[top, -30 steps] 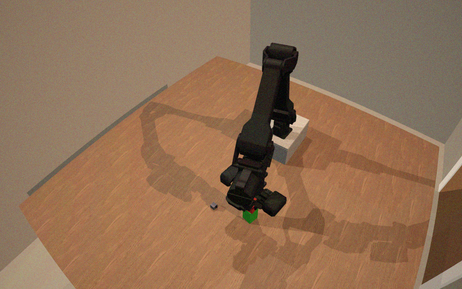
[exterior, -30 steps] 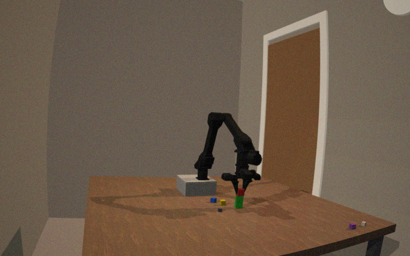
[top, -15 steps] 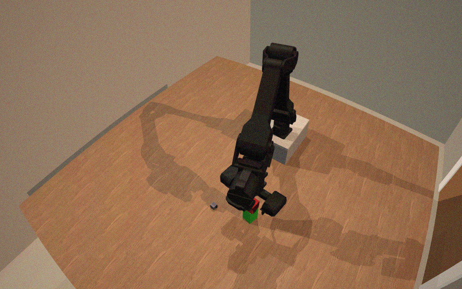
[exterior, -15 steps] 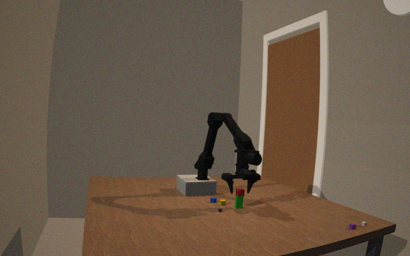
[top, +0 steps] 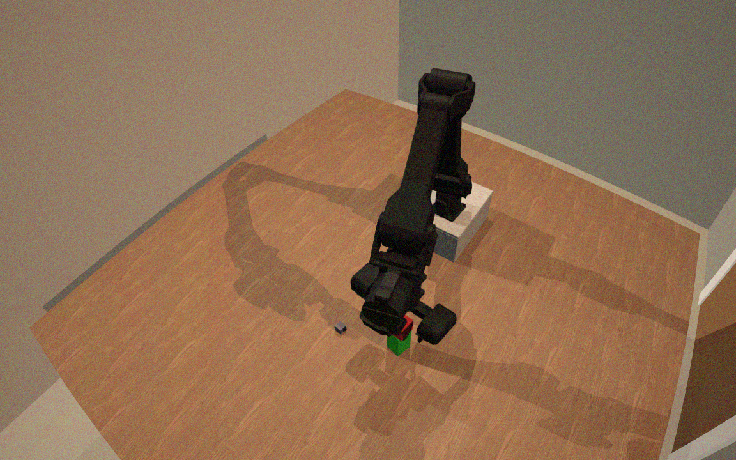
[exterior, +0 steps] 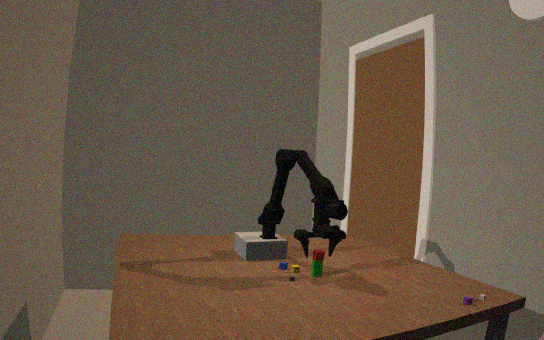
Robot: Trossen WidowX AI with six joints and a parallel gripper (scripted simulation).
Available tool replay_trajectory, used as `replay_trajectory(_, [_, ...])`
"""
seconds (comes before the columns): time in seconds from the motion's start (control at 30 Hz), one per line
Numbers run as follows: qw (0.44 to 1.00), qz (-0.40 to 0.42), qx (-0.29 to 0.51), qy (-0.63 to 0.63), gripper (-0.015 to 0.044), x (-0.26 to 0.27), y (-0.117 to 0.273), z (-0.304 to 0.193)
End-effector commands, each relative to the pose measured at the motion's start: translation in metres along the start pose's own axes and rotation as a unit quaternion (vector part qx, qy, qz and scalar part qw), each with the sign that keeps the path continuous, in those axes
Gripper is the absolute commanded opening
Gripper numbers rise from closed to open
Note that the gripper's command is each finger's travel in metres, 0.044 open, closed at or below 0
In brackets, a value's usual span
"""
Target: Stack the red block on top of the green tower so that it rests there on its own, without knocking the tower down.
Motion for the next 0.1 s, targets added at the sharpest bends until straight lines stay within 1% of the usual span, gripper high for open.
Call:
replay_trajectory(0.0, [1.000, 0.000, 0.000, 0.000, 0.0440, 0.0001, -0.0002, 0.0000])
replay_trajectory(0.07, [1.000, 0.000, 0.000, 0.000, 0.0440, 0.0001, -0.0002, 0.0000])
Point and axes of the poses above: the point midway between the two fingers, 35 mm back from their tips, its own y axis back along the fingers, its own x axis across the jaws, z = x × y, the point moved 10 cm from there along y, back along the fingers, and after that the axes turned 6 degrees about -y, right-handed, at the moved point
